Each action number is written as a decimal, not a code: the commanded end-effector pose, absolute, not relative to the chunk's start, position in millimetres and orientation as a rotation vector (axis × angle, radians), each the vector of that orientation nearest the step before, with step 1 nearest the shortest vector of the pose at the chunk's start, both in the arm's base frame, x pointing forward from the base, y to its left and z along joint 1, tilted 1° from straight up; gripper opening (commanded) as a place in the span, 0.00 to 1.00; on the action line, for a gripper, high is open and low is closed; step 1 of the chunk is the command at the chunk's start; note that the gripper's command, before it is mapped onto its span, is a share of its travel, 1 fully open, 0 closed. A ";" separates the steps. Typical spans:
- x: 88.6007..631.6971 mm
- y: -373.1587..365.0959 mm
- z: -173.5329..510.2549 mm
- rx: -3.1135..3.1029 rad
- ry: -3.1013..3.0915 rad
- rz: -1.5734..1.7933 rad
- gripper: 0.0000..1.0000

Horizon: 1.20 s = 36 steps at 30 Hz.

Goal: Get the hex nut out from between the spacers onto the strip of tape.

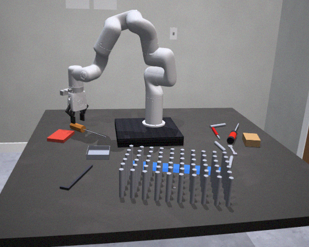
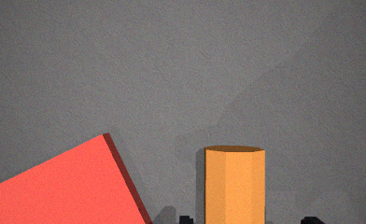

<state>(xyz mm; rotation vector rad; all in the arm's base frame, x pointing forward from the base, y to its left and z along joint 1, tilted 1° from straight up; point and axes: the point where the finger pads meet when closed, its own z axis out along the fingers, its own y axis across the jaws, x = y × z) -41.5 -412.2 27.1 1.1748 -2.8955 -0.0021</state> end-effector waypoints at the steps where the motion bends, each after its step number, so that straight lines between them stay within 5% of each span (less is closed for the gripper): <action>1: -41.6 -414.1 23.5 1.175 -2.895 0.005 0.65; 36: -42.2 -414.4 -17.4 1.175 -2.895 0.005 0.65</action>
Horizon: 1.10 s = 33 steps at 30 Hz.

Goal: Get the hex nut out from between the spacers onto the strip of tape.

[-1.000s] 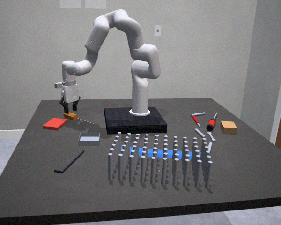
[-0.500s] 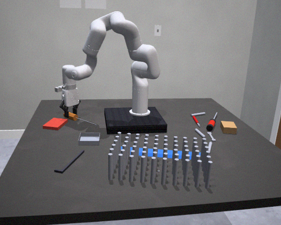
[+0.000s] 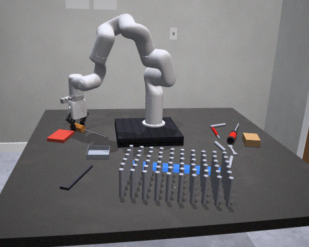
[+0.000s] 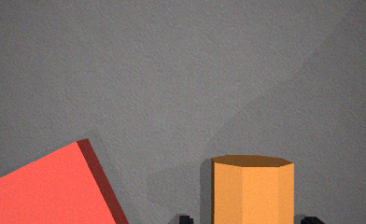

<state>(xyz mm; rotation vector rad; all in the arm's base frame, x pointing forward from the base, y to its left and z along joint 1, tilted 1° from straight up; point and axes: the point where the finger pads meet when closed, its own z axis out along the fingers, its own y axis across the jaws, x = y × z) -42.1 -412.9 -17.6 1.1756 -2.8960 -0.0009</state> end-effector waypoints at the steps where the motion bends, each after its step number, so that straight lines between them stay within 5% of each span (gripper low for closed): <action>1: -42.2 -414.4 -17.5 1.175 -2.895 0.005 0.65; 11: -42.2 -414.4 -17.6 1.175 -2.895 0.005 0.65; 12: -42.2 -414.4 -17.6 1.175 -2.895 0.005 0.00; 33: -42.2 -414.4 -17.6 1.175 -2.895 0.005 0.00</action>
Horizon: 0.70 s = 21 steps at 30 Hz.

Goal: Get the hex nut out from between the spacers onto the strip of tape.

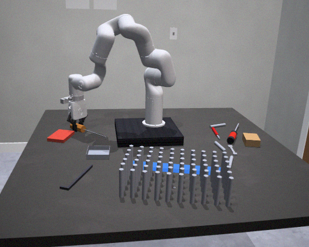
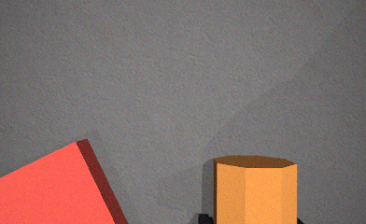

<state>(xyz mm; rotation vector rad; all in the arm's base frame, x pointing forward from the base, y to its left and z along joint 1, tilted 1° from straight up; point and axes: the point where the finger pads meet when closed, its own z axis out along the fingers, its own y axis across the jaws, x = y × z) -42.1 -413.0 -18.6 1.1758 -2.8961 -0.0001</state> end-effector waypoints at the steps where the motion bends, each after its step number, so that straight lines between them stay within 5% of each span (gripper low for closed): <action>1: -42.2 -414.4 -17.6 1.175 -2.895 0.005 0.00; 21: -42.2 -414.4 -15.2 1.175 -2.895 0.005 0.00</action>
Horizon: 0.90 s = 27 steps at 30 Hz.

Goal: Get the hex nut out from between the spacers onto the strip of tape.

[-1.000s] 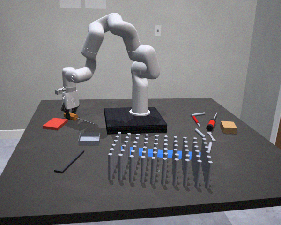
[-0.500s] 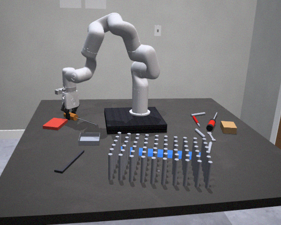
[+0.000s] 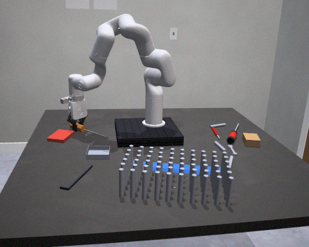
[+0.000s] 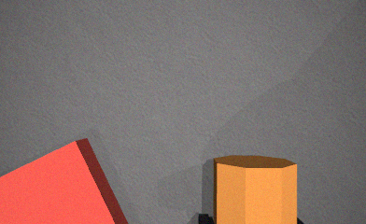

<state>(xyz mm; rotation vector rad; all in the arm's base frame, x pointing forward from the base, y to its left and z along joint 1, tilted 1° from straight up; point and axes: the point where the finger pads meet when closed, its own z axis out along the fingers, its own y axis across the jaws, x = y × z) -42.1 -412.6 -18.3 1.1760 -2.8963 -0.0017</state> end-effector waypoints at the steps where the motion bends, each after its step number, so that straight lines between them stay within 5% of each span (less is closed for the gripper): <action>1: -42.2 -414.4 -14.2 1.175 -2.895 0.005 0.00; 27: -41.0 -413.7 65.4 1.175 -2.895 0.005 0.00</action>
